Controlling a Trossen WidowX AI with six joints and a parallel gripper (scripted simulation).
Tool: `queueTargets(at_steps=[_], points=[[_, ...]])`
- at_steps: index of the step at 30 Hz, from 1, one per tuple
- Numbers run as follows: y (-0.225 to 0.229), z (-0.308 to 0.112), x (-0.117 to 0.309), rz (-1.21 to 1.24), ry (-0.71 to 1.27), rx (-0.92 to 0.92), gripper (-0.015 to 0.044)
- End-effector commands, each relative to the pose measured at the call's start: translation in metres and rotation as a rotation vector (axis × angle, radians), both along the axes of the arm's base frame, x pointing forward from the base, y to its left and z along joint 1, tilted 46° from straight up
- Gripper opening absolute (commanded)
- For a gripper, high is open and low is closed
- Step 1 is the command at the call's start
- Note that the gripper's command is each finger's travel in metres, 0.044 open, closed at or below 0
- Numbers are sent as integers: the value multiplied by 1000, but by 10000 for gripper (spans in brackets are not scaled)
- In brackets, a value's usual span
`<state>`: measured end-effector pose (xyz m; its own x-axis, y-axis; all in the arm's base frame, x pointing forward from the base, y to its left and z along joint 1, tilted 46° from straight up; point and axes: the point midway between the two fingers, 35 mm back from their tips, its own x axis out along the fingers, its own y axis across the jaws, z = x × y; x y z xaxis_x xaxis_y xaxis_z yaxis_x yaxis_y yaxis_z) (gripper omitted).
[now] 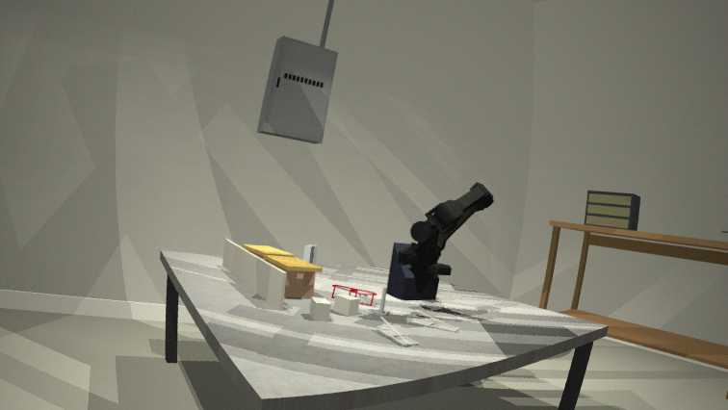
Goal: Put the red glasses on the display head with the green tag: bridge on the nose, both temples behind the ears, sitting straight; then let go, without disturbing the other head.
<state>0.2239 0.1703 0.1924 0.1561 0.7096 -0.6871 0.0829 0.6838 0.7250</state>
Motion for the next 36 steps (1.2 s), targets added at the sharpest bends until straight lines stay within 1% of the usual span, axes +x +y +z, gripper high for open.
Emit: queueTargets(at_steps=[1,10,36], points=[[-4,-4,1,-42,55,6,0],[-2,-6,2,-42,55,5,0],[27,-35,9,-41,55,6,0]])
